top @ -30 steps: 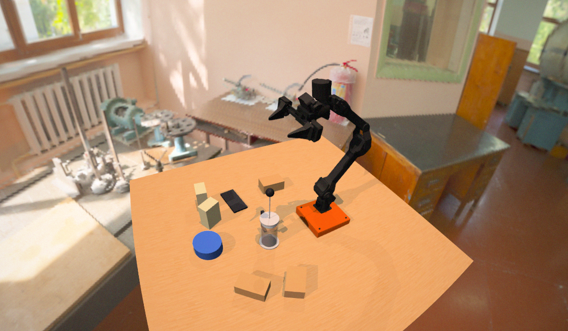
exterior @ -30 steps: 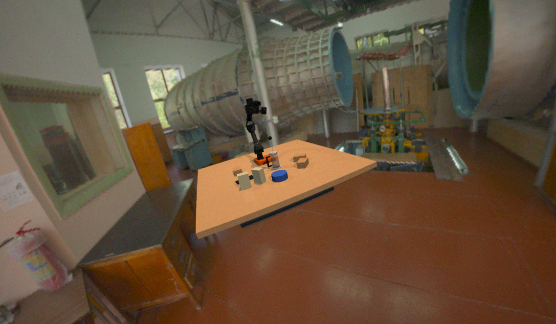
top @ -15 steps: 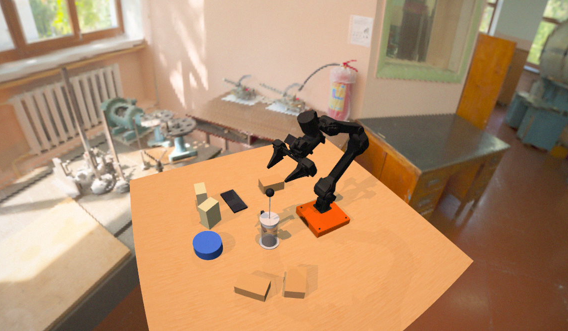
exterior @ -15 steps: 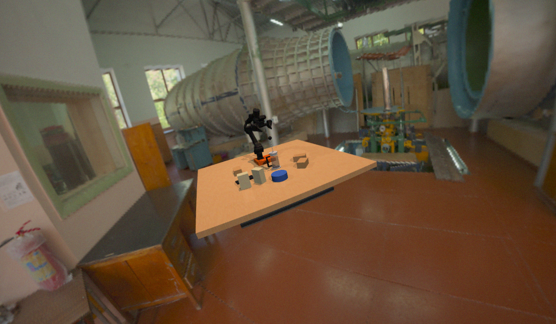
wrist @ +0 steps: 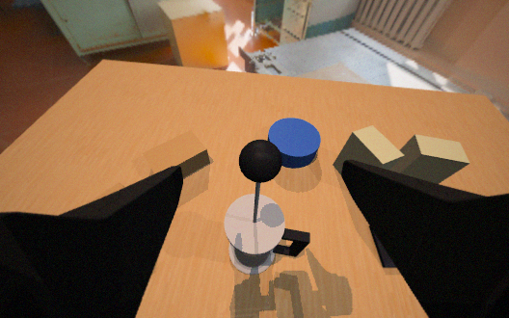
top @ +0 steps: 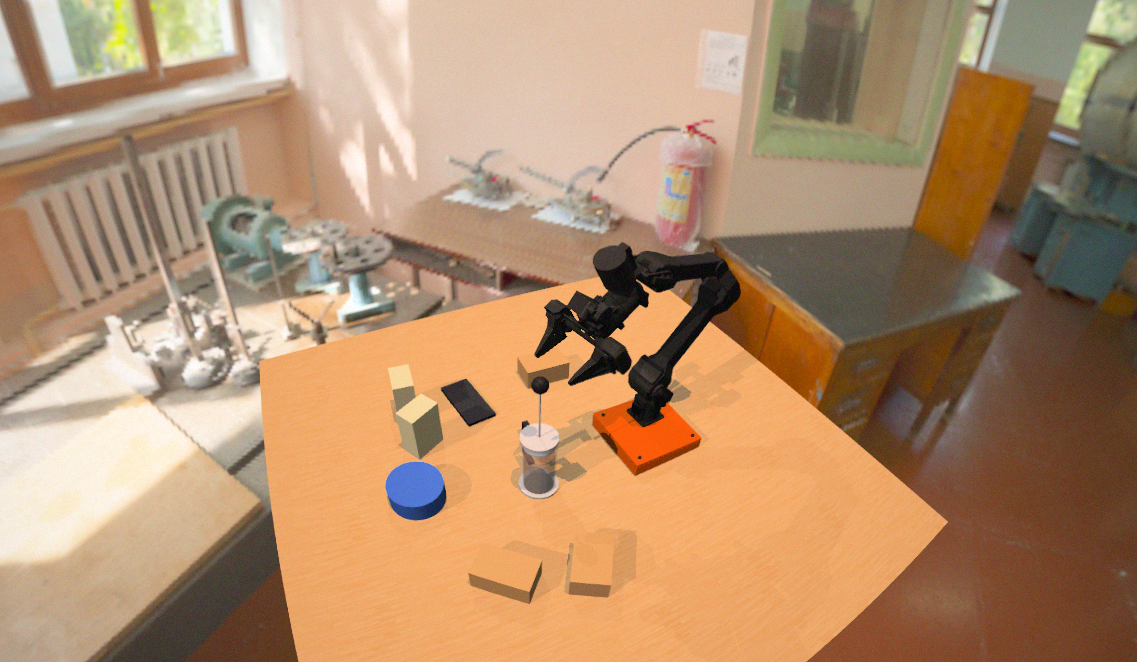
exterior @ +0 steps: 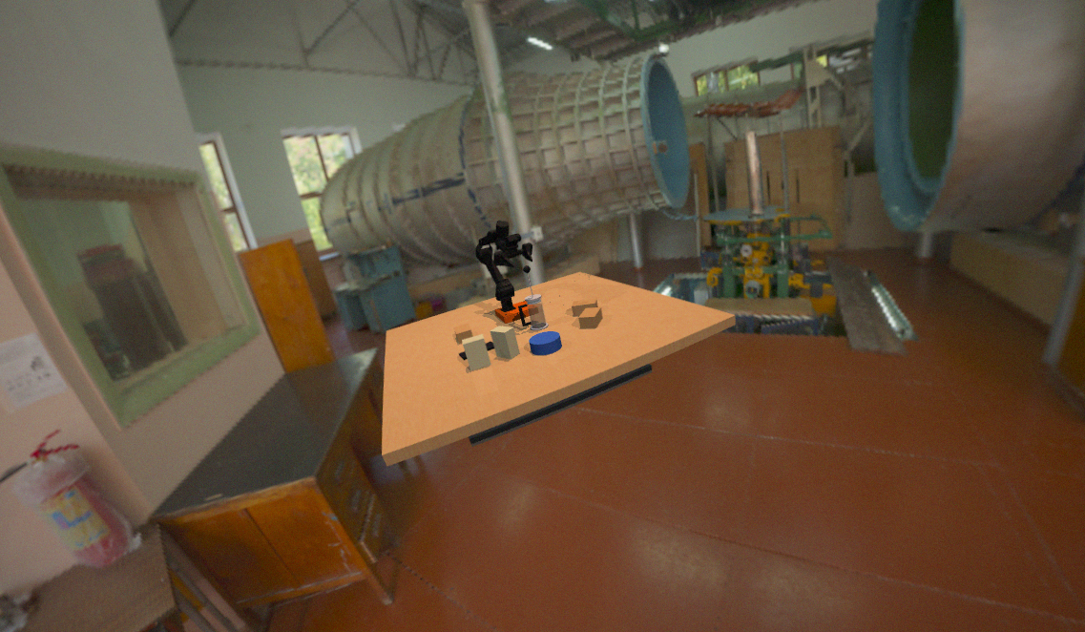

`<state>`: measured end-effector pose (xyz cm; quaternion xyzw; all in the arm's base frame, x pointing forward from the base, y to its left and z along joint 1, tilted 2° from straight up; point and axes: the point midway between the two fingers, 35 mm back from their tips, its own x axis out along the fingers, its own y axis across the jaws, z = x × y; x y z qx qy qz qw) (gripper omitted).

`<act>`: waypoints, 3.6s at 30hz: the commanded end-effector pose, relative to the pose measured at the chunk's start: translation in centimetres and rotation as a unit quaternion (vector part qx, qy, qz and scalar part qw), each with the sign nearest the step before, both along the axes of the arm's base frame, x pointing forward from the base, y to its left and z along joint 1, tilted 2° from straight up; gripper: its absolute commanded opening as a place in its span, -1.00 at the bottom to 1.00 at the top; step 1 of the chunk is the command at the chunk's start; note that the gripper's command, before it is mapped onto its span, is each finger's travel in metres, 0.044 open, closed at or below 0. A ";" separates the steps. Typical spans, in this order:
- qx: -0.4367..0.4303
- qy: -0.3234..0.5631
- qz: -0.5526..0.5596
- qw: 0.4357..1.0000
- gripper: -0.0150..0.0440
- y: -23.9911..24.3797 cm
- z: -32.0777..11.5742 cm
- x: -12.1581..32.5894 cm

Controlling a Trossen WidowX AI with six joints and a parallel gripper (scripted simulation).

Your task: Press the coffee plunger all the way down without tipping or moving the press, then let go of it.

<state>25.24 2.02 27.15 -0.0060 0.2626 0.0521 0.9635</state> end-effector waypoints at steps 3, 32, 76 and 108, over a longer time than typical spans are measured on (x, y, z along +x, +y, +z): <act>0.001 0.003 -0.003 1.000 1.00 0.0 -0.8 0.9; 0.001 0.002 -0.003 1.000 -0.06 0.3 -2.2 2.9; 0.001 0.002 -0.003 1.000 -0.06 0.4 -7.3 3.6; 0.001 0.002 -0.003 1.000 -0.06 0.7 -12.1 4.2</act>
